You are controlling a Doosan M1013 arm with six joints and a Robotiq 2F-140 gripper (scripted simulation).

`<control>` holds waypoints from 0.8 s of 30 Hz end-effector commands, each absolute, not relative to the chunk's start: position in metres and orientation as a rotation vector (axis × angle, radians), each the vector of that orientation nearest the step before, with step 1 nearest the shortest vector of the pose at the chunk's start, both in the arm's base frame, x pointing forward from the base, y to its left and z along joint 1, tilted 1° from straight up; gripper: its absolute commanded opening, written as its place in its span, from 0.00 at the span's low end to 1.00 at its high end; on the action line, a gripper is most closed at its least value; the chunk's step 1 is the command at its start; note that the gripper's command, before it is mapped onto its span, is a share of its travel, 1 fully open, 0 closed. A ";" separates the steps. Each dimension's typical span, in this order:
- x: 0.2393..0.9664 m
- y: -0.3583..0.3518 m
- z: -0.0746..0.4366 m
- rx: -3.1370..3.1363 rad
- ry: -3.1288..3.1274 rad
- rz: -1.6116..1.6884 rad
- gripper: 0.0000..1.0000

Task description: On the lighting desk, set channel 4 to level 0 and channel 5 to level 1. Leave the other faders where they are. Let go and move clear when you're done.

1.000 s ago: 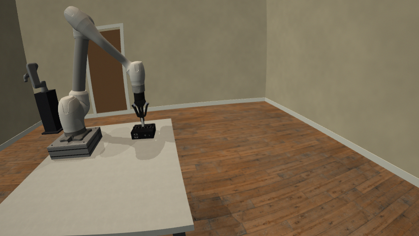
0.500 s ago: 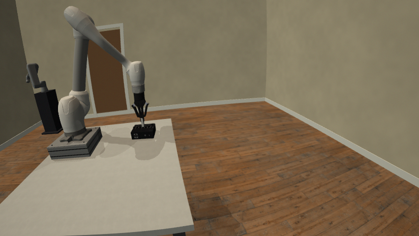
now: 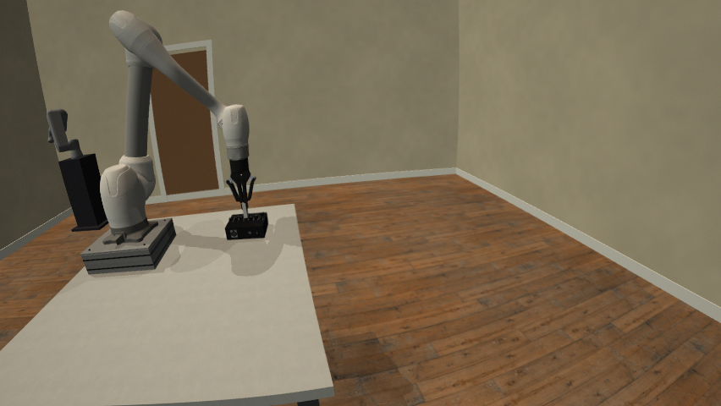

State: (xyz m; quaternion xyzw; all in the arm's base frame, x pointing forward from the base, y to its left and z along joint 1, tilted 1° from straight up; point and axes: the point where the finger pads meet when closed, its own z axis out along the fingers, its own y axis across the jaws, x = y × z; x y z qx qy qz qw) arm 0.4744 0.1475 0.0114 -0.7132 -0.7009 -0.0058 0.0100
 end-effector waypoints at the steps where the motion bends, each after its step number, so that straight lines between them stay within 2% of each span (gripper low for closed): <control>1: 0.474 0.147 0.017 -2.226 -2.188 -0.018 0.10; 14: 0.475 0.147 0.046 -2.226 -2.188 -0.018 0.10; 24: 0.475 0.147 0.049 -2.226 -2.188 -0.018 0.10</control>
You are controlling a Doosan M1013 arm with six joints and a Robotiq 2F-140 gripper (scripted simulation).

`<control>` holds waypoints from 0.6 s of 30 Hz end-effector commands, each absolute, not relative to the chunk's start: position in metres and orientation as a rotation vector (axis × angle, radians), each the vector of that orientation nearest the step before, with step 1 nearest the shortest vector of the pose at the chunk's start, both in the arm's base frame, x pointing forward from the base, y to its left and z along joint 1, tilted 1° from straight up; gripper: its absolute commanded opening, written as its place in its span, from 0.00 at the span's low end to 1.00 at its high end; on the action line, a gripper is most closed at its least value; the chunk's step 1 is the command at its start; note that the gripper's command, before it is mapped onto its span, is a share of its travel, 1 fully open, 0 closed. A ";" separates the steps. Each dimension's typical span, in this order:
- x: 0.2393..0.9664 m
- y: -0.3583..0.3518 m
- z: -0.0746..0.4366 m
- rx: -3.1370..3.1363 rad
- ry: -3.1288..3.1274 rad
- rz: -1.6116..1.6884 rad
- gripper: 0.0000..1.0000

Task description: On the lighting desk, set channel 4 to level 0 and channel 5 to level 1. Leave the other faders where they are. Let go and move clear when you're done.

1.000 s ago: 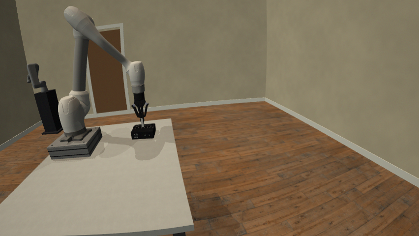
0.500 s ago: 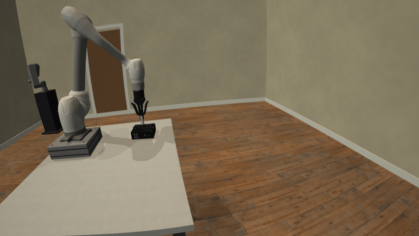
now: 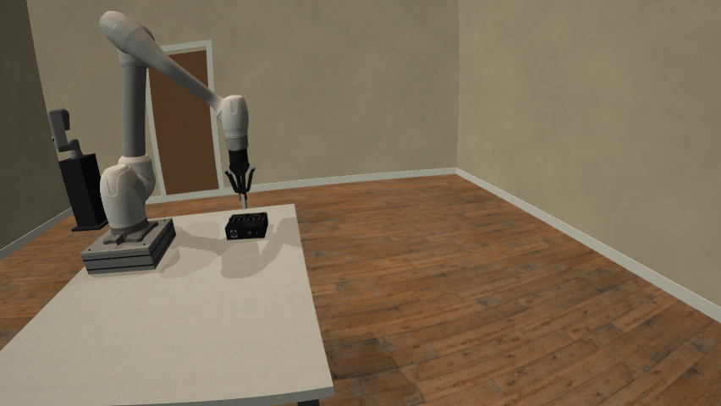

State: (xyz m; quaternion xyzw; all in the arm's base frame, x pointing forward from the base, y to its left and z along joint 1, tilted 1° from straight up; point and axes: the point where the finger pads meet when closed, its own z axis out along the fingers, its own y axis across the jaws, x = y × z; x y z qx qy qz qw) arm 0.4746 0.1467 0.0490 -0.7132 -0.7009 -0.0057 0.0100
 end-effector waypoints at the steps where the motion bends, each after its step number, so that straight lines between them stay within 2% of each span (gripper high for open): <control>1: 0.475 0.147 0.049 -2.226 -2.188 -0.018 0.10; 18: 0.451 0.118 0.044 -2.226 -2.188 -0.018 0.10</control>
